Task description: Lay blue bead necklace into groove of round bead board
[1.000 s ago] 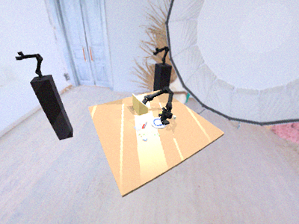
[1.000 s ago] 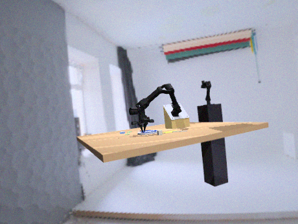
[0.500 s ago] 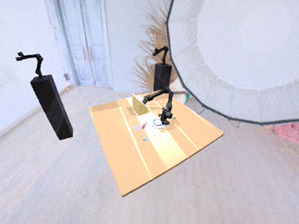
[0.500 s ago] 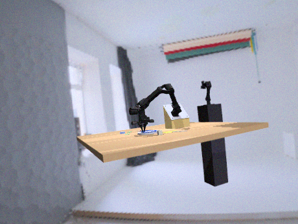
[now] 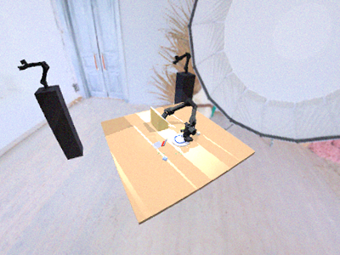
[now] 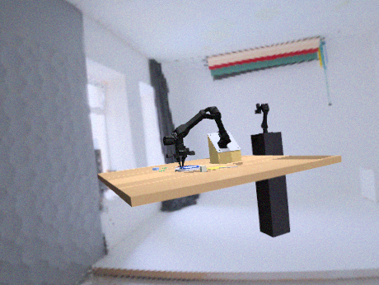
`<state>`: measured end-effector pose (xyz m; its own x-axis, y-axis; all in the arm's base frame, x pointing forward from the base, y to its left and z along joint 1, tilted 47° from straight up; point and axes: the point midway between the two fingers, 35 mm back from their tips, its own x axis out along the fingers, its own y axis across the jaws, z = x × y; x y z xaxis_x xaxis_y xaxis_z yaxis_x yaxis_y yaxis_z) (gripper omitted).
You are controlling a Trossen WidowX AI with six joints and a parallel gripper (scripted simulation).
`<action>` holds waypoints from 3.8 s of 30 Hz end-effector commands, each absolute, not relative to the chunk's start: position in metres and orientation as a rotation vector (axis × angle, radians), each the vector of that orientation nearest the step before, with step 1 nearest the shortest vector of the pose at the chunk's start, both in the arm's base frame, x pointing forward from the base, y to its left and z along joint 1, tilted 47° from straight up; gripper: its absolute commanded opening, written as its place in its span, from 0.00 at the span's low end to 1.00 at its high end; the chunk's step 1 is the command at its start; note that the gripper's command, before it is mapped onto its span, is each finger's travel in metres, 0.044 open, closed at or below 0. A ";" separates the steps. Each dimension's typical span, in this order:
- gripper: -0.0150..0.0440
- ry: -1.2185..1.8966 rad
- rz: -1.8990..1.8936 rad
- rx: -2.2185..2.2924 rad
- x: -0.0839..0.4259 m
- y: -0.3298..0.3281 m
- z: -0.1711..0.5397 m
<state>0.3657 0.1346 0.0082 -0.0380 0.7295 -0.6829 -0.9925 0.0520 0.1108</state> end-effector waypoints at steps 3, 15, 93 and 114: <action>0.25 0.686 1.483 -0.488 0.366 0.139 0.004; 0.65 0.684 1.482 -0.494 0.366 0.139 0.005; 0.25 0.756 1.440 -0.416 0.365 0.131 -0.004; 0.25 0.756 1.440 -0.416 0.365 0.131 -0.004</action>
